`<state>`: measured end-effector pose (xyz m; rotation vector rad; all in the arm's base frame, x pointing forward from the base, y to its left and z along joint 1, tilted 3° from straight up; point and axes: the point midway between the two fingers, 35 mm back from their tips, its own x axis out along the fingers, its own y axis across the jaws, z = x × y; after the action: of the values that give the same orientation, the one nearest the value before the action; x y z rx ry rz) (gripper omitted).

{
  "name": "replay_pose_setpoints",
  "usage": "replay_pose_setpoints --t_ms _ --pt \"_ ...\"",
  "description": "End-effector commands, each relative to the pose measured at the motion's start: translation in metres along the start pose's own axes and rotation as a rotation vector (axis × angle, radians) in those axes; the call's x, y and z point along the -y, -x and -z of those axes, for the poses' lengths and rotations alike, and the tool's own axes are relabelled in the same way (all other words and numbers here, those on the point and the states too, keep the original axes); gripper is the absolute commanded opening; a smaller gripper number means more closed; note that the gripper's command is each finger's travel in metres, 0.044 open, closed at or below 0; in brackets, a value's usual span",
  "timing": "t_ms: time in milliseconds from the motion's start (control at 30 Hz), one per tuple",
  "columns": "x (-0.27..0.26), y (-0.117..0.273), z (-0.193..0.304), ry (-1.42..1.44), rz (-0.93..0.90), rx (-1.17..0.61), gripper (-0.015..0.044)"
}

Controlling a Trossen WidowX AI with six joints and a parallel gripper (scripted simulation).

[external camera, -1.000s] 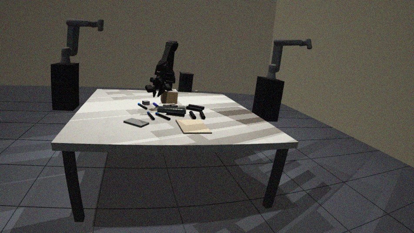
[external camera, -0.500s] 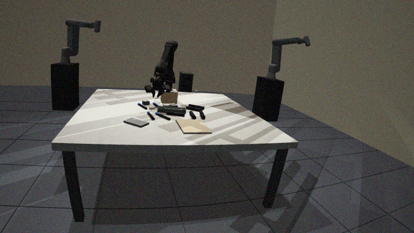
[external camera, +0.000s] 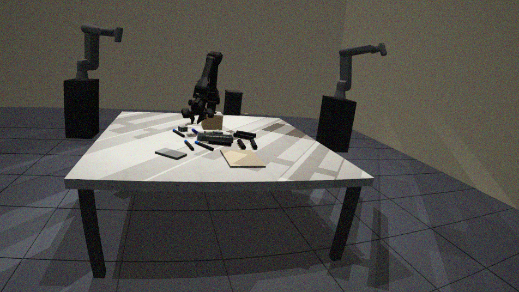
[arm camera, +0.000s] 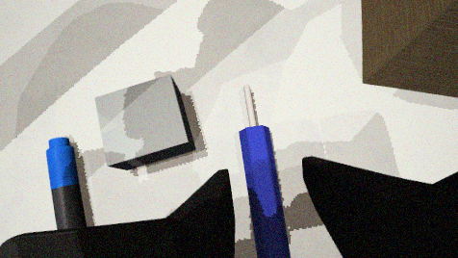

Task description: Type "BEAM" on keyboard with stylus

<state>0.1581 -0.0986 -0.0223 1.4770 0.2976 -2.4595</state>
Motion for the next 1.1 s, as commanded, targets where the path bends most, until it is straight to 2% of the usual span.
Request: replay_pose_setpoints --t_ms 0,1067 --pt "0.001 -0.005 0.000 -0.002 0.003 0.010 0.0150" --pt "0.002 -0.025 0.012 -0.001 0.003 0.010 0.0150"
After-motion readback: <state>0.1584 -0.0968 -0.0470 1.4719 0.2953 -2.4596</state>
